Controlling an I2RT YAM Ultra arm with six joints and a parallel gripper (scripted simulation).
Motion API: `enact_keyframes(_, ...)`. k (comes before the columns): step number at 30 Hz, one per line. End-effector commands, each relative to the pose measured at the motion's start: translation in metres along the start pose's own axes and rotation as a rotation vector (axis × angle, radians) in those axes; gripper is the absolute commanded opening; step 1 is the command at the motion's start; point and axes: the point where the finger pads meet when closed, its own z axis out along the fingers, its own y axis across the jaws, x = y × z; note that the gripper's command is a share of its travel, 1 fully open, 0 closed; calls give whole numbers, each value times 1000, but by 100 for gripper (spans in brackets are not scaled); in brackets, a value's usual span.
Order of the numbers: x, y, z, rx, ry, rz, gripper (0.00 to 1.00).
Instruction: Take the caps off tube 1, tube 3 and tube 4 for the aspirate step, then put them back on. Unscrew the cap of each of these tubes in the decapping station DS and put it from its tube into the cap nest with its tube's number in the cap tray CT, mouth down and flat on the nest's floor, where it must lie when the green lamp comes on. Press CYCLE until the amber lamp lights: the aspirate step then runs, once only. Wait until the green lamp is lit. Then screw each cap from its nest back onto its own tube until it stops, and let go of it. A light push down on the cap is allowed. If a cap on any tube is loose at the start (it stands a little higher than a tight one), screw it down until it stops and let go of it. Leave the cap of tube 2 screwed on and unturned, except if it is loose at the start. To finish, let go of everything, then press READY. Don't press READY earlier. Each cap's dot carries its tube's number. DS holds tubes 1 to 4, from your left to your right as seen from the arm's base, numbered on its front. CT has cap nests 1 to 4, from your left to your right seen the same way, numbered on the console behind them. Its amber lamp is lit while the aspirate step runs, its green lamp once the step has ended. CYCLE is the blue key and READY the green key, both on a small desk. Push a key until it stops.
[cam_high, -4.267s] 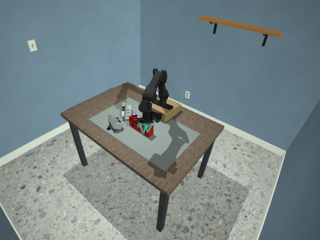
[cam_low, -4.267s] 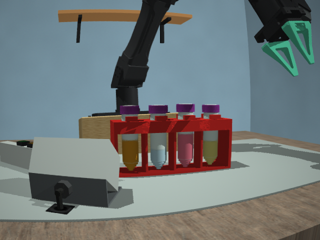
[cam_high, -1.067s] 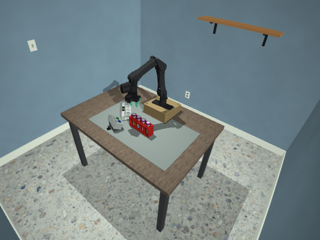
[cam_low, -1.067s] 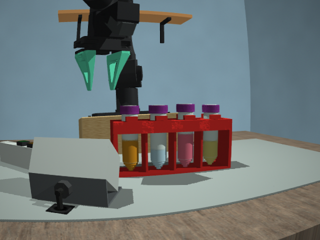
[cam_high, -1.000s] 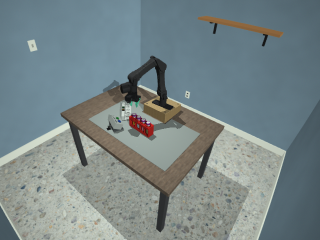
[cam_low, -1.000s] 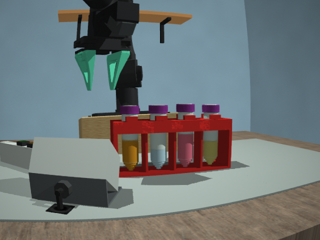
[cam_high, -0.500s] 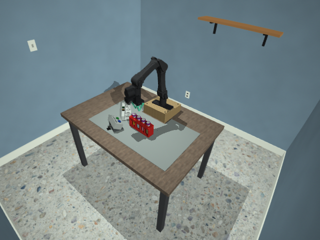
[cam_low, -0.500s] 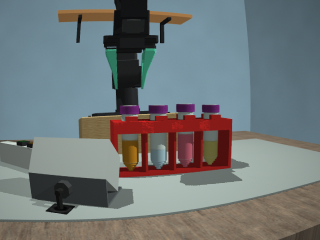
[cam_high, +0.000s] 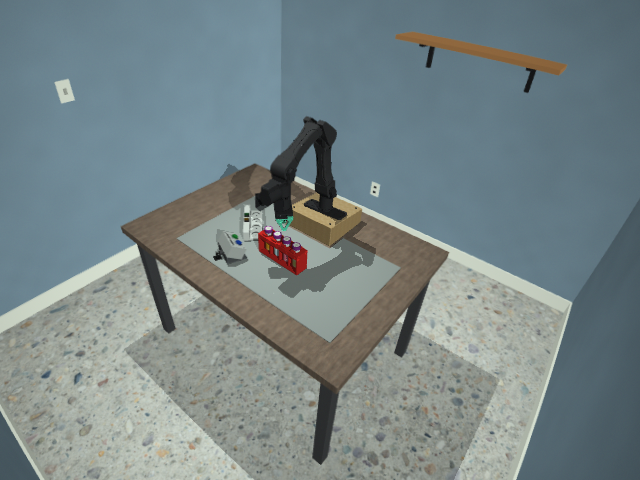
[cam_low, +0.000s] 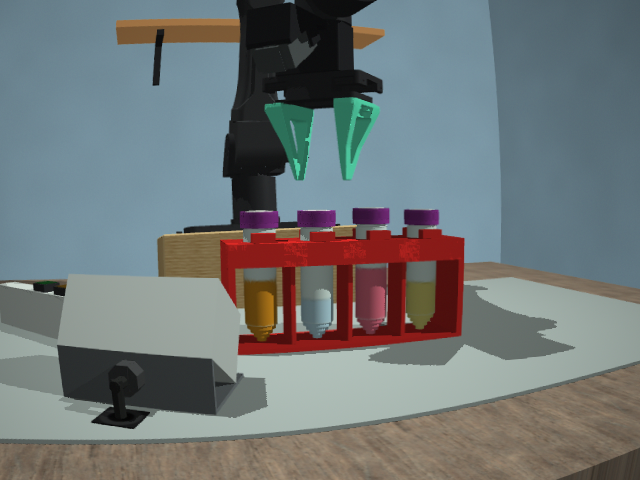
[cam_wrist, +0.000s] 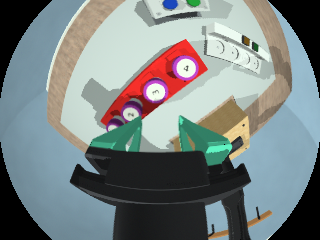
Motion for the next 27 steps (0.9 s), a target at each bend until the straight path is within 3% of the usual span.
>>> enact_keyframes(1,5,19,-8,-25,-16,279,49)
enact_keyframes(11,25,55,-8,-29,-10,692,49)
enact_keyframes(14,30,62,-8,-29,-10,692,49)
enact_keyframes(17,42,84,-9,-30,-9,692,49)
enact_keyframes(27,42,85,-9,-30,-9,692,49)
